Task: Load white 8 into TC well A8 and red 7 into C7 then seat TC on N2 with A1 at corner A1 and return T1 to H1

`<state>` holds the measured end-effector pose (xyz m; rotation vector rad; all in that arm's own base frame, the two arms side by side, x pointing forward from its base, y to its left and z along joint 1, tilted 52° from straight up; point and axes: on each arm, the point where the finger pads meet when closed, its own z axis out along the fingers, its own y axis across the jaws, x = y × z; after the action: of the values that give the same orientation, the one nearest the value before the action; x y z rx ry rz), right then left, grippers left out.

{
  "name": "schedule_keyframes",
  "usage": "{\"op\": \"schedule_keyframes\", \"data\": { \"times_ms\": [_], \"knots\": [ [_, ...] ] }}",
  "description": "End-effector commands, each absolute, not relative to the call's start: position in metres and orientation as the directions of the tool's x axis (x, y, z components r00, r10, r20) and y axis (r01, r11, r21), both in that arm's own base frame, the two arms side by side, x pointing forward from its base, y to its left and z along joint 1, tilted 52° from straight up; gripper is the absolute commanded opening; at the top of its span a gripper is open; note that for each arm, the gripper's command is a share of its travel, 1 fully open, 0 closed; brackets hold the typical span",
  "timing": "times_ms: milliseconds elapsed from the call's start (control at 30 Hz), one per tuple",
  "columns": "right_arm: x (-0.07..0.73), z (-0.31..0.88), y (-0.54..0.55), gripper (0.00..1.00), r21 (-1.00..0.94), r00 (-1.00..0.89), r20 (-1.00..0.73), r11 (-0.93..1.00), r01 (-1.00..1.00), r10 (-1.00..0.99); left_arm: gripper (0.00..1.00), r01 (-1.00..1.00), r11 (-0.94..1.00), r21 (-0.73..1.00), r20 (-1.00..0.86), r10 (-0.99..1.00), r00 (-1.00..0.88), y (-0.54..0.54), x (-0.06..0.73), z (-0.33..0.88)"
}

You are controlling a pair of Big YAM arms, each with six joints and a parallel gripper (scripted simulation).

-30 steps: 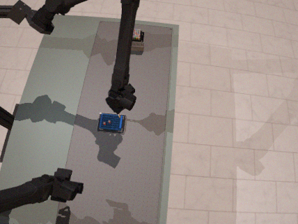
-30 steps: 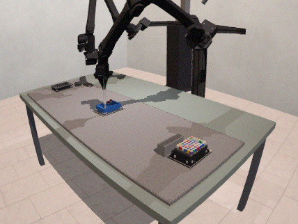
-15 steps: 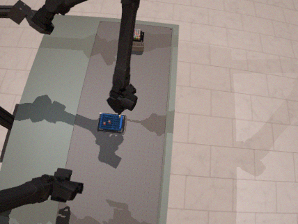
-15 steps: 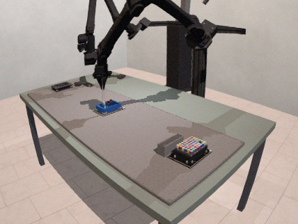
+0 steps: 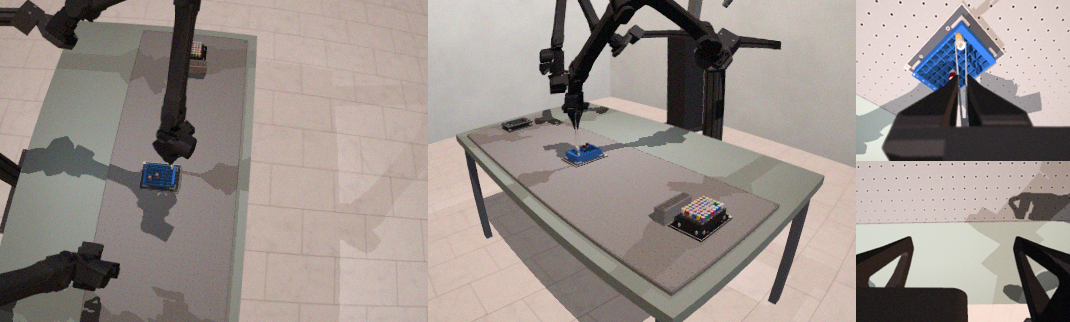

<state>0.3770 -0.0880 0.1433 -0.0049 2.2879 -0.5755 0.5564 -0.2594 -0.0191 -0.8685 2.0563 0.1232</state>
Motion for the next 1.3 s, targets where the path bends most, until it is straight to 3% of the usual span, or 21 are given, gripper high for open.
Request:
{"op": "schedule_keyframes", "data": {
  "times_ms": [0, 1267],
  "knots": [
    [0.379, 0.148, -0.087, 1.00, -0.415, -0.708, -0.680, 0.896, 0.158, -0.190, 0.09, -0.632, 0.743, -0.222, -0.758, -0.539, -0.368, -0.249, 0.561, -0.024],
    [0.379, 0.148, -0.087, 1.00, -0.415, -0.708, -0.680, 0.896, 0.158, -0.190, 0.09, -0.626, 0.741, -0.242, -0.757, -0.548, -0.356, -0.248, 0.561, -0.010]
  ]
}}
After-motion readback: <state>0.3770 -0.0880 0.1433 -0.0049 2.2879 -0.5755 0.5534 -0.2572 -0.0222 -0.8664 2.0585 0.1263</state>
